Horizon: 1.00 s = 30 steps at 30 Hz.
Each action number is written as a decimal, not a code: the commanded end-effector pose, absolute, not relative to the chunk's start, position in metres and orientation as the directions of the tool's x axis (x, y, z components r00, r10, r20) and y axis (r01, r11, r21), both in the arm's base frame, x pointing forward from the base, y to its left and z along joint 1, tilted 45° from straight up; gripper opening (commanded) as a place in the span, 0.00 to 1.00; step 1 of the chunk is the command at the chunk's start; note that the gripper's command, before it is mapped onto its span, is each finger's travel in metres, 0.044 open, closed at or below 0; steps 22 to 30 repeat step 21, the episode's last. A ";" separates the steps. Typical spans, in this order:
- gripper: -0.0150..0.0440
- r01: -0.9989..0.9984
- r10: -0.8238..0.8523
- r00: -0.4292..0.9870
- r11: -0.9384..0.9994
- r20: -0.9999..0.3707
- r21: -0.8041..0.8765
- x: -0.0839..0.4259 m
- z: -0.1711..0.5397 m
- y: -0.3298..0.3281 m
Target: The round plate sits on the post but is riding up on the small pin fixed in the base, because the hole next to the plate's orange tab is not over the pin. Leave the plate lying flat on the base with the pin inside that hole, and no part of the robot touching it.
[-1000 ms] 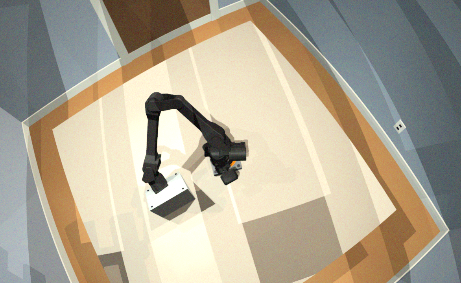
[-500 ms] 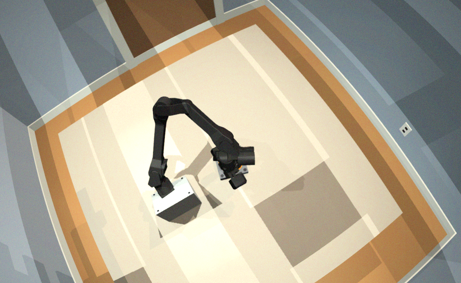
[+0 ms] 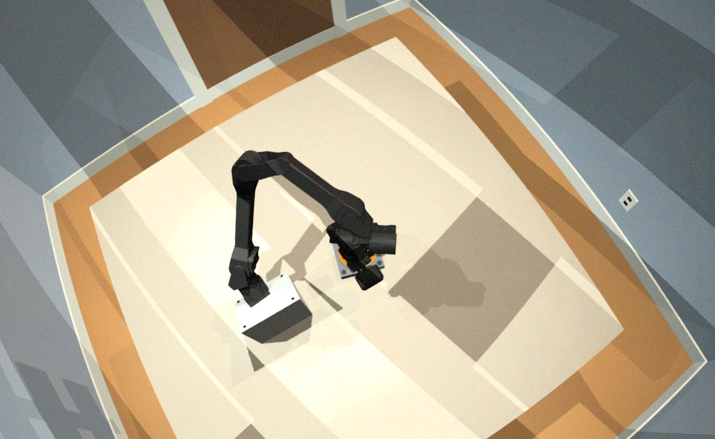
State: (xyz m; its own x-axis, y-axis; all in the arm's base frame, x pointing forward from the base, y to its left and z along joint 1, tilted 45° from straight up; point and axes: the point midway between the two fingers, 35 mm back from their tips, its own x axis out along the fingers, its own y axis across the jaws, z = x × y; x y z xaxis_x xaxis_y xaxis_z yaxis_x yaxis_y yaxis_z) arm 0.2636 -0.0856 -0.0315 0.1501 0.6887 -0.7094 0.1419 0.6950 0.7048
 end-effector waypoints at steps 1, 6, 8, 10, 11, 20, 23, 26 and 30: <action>0.25 0.137 0.686 0.146 0.699 -0.713 0.702 0.261 -0.022 -0.094; 0.25 0.141 0.687 0.154 0.696 -0.710 0.704 0.264 -0.029 -0.089; 0.25 0.141 0.687 0.154 0.696 -0.710 0.704 0.264 -0.029 -0.089; 0.25 0.141 0.687 0.154 0.696 -0.710 0.704 0.264 -0.029 -0.089; 0.25 0.141 0.687 0.154 0.696 -0.710 0.704 0.264 -0.029 -0.089; 0.25 0.141 0.687 0.154 0.696 -0.710 0.704 0.264 -0.029 -0.089; 0.25 0.141 0.687 0.154 0.696 -0.710 0.704 0.264 -0.029 -0.089; 0.25 0.141 0.687 0.154 0.696 -0.710 0.704 0.264 -0.029 -0.089; 0.25 0.141 0.687 0.154 0.696 -0.710 0.704 0.264 -0.029 -0.089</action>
